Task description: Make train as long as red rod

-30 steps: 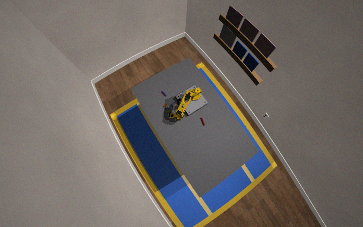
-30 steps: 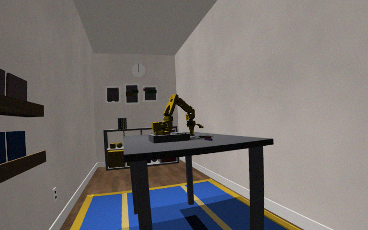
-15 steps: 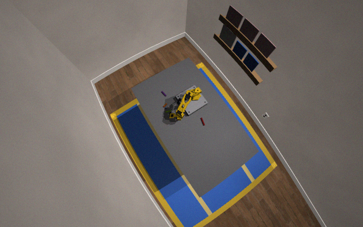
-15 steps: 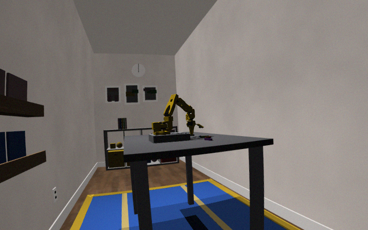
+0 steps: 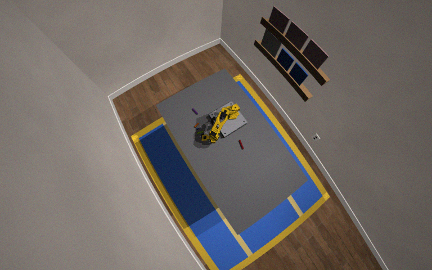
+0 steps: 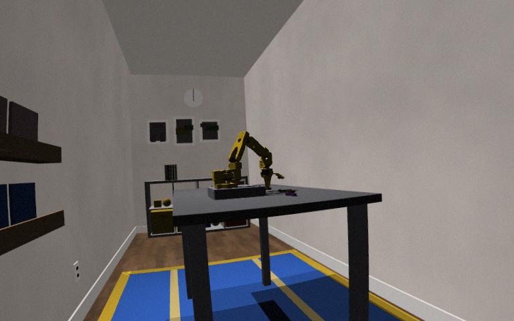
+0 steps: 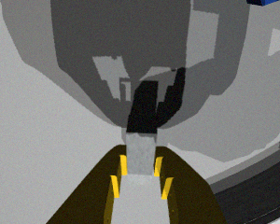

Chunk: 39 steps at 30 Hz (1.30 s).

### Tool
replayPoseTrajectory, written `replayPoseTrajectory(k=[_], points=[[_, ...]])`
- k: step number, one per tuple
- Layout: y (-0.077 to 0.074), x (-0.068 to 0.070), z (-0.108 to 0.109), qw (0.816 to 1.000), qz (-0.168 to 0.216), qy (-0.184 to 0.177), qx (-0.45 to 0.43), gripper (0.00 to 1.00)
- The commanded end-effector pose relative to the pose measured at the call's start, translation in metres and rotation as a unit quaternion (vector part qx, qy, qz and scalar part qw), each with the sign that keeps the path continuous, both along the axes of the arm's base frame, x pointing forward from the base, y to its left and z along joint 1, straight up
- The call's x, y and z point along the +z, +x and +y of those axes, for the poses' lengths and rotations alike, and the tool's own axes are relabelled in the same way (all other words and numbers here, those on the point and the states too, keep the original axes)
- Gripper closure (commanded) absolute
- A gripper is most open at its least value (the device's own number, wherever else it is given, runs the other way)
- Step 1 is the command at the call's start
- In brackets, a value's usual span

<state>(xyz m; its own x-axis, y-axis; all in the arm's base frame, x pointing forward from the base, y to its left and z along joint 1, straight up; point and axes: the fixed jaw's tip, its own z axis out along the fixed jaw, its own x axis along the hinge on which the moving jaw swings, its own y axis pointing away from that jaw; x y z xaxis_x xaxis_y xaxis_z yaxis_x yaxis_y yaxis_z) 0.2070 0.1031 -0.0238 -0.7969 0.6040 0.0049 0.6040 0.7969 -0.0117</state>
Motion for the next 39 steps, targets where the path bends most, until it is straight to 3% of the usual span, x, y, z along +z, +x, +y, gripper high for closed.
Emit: replayPoseTrajectory(k=[1,39], points=[[-0.0006,-0.0012,0.0017,1.0,0.002,0.0,0.001,1.0],[0.0018,-0.0045,0.003,1.0,-0.003,0.002,0.002,1.0]])
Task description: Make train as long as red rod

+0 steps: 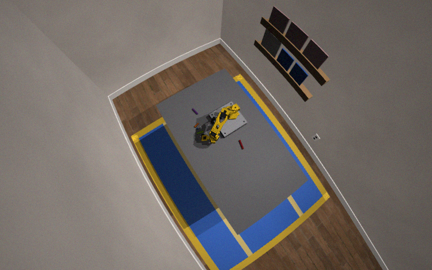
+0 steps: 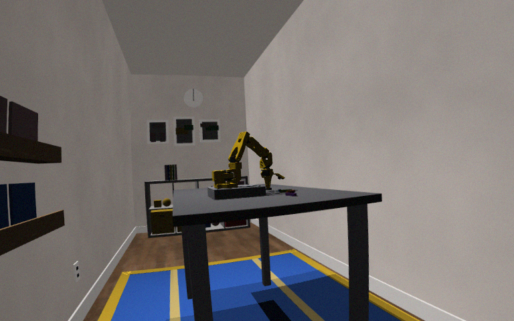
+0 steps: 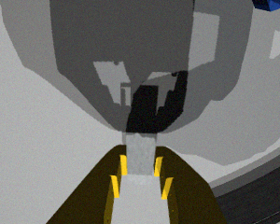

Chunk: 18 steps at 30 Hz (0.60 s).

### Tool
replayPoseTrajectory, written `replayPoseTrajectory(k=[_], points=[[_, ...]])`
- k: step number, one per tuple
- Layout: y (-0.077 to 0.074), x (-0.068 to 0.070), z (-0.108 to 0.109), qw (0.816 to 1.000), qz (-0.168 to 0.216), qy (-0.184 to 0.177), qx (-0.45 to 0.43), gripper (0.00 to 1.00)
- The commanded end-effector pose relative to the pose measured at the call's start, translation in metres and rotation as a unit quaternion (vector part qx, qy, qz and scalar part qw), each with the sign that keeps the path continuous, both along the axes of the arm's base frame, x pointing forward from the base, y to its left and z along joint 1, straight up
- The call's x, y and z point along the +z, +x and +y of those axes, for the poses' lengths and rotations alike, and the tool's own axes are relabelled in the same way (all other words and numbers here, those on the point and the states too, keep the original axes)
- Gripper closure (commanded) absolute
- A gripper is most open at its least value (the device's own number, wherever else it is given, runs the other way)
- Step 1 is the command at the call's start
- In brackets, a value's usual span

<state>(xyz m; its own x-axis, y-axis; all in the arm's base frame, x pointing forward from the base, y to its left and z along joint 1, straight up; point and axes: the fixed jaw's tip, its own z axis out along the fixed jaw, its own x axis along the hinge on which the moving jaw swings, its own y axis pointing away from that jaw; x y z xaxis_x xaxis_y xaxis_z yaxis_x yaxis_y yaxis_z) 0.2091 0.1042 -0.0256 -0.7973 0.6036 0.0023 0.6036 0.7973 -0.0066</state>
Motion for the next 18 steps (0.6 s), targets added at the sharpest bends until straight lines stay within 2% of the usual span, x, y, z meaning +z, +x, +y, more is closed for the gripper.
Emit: replayPoseTrajectory(k=[1,18], points=[[-0.0003,-0.0032,0.0018,1.0,0.0,0.001,0.001,1.0],[-0.0007,-0.0062,0.0016,1.0,-0.001,0.001,0.002,1.0]])
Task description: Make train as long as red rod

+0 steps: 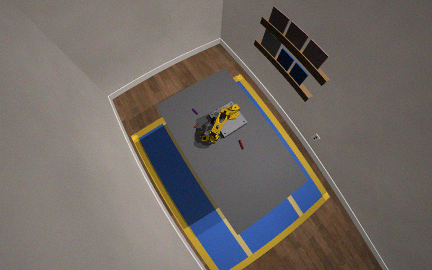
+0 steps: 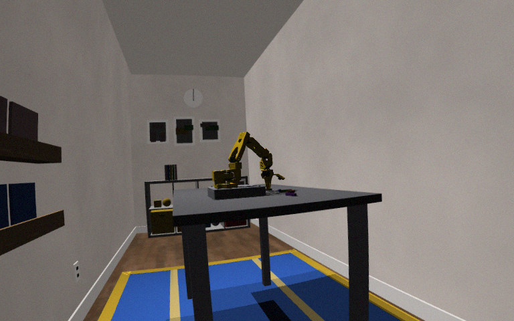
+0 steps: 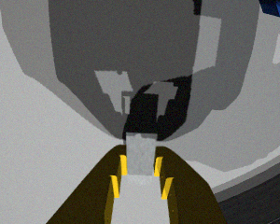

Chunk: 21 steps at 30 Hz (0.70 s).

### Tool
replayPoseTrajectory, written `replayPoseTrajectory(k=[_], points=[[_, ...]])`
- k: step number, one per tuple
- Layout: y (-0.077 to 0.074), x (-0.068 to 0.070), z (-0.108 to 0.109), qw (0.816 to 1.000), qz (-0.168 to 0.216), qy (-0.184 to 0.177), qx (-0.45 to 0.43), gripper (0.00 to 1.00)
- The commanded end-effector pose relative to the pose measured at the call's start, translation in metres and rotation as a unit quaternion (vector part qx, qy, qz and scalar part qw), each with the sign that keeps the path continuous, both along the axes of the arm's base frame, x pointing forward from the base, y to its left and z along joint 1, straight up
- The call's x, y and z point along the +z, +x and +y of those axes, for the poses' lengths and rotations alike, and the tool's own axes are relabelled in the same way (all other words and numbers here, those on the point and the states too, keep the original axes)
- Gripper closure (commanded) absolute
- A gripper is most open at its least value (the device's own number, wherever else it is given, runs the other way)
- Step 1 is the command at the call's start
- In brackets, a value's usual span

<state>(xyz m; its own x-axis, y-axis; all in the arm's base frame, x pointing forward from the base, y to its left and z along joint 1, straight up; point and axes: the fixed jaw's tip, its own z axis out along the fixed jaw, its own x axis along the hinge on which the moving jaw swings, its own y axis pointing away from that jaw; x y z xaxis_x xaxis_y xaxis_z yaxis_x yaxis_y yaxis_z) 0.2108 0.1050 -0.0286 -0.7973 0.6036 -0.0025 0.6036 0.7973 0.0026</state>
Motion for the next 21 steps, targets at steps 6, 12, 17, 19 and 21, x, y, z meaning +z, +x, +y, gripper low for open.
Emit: replayPoseTrajectory(k=[6,12,17,19,21], points=[[-0.0024,-0.0032,0.0007,1.0,0.004,-0.001,0.002,1.0],[-0.0024,-0.0032,0.0007,1.0,0.004,-0.001,0.002,1.0],[-0.0024,-0.0032,0.0007,1.0,0.004,-0.001,0.002,0.99],[-0.0024,-0.0032,0.0007,1.0,0.004,-0.001,0.002,0.98],[-0.0024,-0.0032,0.0007,1.0,0.004,-0.001,0.002,0.97]])
